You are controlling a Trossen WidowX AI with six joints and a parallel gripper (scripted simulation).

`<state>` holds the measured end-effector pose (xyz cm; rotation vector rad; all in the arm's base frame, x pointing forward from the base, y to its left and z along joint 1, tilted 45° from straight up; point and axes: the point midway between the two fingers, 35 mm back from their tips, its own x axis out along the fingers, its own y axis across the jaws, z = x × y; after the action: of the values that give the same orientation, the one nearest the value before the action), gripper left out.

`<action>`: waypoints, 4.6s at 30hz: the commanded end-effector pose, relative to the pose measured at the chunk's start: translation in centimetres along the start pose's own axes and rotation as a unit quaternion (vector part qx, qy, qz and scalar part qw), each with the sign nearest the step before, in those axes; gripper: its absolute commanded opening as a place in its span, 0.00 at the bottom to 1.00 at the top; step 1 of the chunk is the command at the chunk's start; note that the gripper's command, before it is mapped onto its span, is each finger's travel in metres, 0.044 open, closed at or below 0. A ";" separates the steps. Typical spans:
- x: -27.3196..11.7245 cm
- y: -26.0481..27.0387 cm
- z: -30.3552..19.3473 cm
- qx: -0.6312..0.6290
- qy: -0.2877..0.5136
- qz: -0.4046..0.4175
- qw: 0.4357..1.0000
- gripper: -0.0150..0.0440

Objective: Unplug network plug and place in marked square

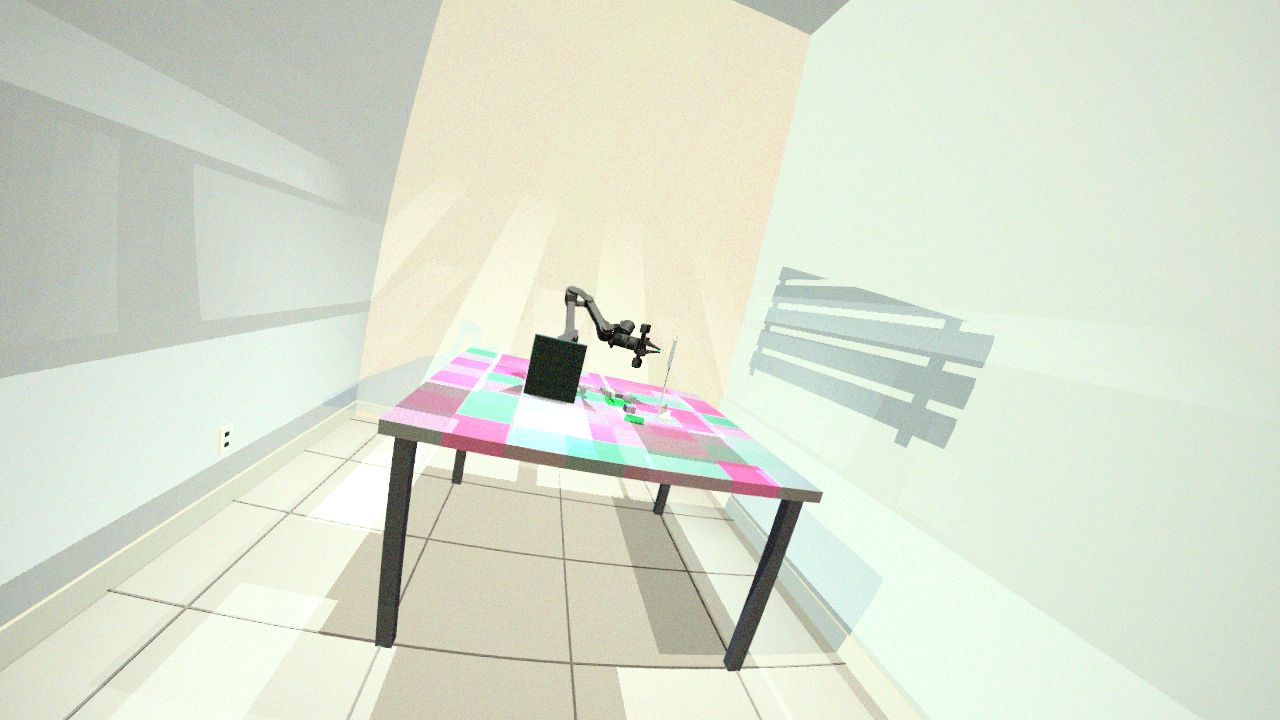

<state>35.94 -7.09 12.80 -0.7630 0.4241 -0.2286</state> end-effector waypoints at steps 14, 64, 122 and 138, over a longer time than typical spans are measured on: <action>-0.9 -0.1 -0.2 0.001 0.001 -0.001 1.000 0.25; -2.7 -1.4 -0.8 0.000 0.001 0.001 1.000 0.25; -8.0 14.1 -1.9 -0.159 -0.272 0.409 0.857 0.25; -9.0 15.8 -2.0 -0.158 -0.302 0.434 0.834 0.25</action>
<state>27.88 5.62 3.33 -0.8525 0.1604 0.9380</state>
